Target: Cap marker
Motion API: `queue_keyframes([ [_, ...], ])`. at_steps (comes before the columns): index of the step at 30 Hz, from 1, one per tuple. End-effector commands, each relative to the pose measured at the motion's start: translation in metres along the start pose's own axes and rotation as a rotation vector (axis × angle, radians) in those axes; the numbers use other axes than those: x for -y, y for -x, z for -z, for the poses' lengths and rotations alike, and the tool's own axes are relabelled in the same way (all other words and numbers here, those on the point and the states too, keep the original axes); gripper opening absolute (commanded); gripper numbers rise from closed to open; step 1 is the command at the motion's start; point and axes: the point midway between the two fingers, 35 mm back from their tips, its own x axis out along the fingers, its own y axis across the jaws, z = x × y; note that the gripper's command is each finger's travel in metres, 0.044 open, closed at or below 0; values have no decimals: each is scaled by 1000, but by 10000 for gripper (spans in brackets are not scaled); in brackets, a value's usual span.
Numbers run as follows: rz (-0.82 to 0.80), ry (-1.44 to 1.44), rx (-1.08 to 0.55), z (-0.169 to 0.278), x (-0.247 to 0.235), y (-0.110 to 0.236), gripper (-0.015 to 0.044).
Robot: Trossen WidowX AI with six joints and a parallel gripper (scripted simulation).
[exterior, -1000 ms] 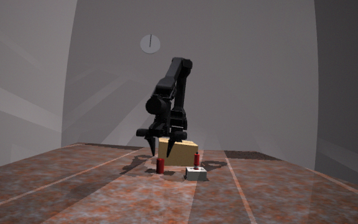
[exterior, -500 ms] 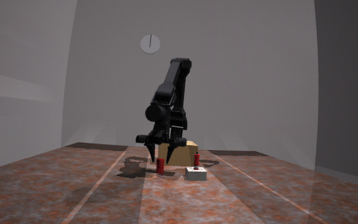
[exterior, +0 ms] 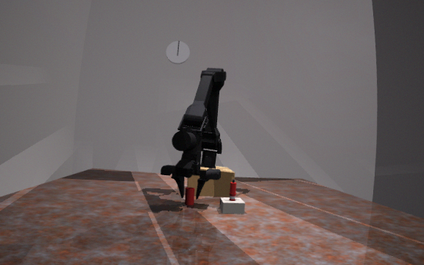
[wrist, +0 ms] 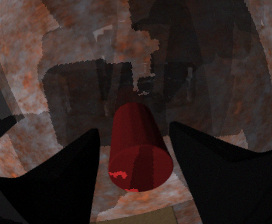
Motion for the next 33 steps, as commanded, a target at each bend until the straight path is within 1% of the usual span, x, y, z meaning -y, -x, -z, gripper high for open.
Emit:
queue_keyframes([
  [1,3,-3,-6,1,0,-3,144],
  [10,2,-3,-6,1,0,-3,84],
  [13,2,-3,-6,1,0,0,5],
  [14,3,-3,-6,0,0,3,0],
  [33,3,-3,-6,-1,0,48,0],
])
